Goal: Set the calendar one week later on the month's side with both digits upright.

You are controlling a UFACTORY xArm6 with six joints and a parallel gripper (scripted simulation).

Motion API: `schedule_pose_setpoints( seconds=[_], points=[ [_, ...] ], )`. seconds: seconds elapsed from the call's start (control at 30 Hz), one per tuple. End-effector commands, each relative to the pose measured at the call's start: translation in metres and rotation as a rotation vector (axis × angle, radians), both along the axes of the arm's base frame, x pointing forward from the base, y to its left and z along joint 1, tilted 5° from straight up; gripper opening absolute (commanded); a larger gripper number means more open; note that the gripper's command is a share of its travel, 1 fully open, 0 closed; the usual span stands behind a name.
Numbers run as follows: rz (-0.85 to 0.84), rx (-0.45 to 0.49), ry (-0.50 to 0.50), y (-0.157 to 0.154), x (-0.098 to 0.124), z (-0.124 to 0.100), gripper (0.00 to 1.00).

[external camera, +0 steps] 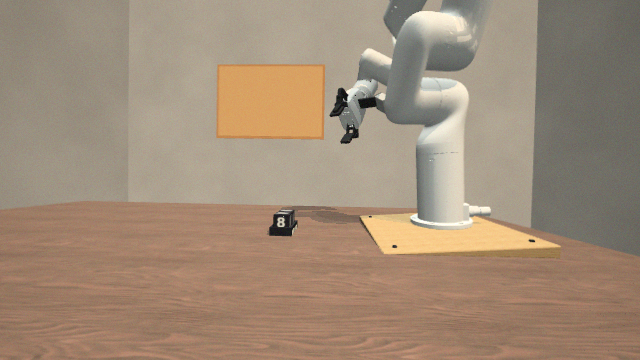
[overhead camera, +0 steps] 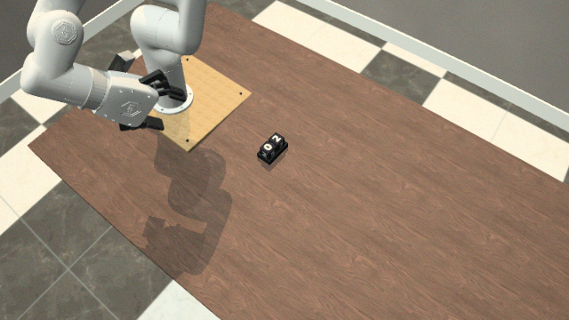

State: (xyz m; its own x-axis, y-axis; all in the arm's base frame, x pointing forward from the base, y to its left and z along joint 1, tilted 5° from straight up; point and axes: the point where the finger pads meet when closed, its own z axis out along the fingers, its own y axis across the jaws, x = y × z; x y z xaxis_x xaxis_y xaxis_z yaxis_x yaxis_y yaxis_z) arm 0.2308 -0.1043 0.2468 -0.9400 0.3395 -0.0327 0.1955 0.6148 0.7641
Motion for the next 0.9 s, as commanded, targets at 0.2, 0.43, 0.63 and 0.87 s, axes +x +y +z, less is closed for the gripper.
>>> schedule_pose_setpoints(
  seconds=[0.2,0.43,0.63,0.87],
  points=[
    [0.291,-0.181,-0.025,0.023,0.015,-0.032,1.0],
    [0.483,-0.286,-0.063,0.037,0.023,-0.049,1.0],
    [0.652,-0.371,-0.108,0.05,0.032,-0.06,1.0],
    [0.827,-0.455,-0.164,0.064,0.041,-0.07,1.0]
  ],
)
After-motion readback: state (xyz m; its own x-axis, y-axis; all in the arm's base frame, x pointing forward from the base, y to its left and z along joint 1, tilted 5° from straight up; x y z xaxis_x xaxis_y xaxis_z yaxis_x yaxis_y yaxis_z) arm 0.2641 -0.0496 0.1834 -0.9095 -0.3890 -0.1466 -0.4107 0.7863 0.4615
